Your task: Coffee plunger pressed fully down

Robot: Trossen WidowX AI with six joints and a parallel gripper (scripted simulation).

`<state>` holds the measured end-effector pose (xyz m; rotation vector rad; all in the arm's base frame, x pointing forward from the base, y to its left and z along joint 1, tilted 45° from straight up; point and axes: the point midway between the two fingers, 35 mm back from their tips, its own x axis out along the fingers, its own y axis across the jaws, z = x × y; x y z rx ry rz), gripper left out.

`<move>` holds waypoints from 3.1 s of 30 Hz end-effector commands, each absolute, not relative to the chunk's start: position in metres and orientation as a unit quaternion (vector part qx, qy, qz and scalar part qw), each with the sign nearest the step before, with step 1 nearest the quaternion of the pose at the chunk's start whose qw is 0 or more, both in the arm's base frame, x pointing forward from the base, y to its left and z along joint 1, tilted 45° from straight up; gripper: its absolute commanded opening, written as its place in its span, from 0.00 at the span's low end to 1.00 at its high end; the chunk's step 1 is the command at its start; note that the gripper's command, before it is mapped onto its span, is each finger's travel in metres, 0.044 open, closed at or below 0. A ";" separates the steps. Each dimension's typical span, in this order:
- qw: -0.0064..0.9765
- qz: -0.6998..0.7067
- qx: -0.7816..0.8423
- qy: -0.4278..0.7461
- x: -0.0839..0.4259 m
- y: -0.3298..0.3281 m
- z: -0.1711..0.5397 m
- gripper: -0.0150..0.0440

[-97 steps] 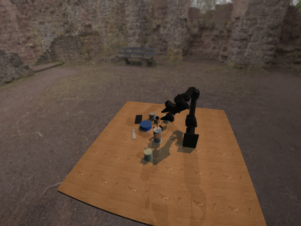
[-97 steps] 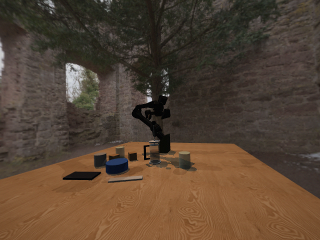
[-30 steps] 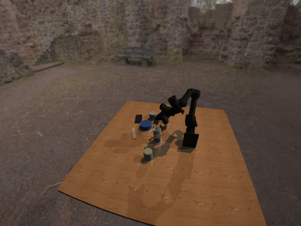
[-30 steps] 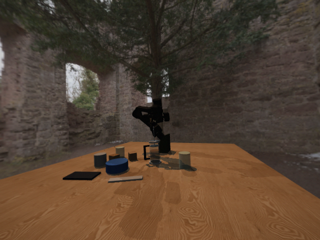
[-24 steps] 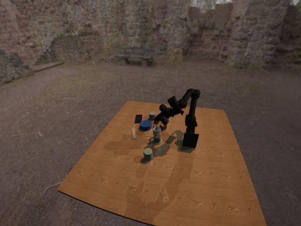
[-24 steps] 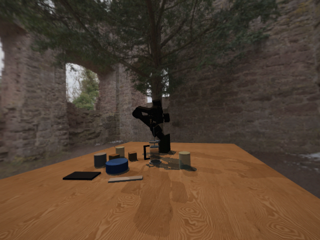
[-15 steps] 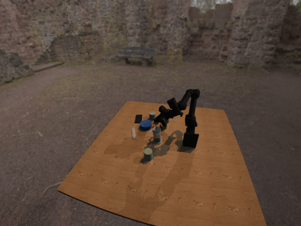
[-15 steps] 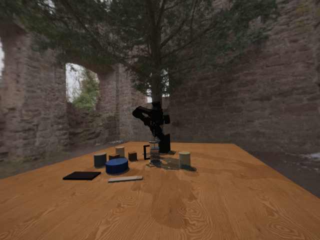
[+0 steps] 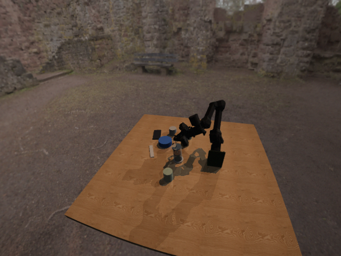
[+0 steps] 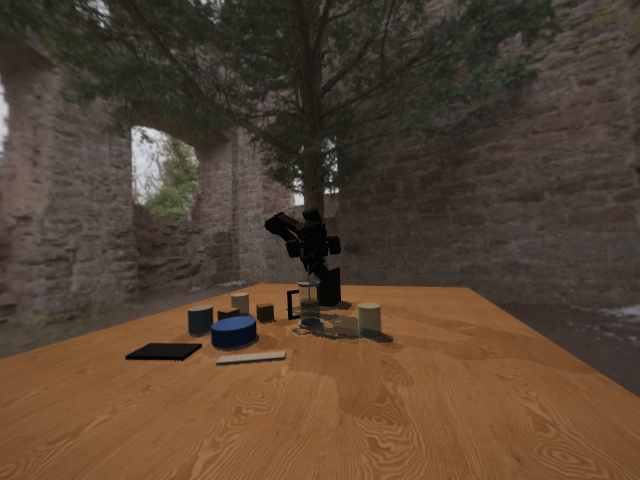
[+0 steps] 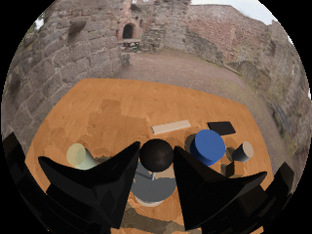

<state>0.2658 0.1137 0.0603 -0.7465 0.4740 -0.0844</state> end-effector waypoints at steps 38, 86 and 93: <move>0.891 -0.043 -0.381 0.243 0.279 0.087 0.028 0.46; 0.892 -0.039 -0.374 0.250 0.264 0.125 0.065 1.00; 0.891 -0.042 -0.380 0.245 0.247 0.136 0.095 1.00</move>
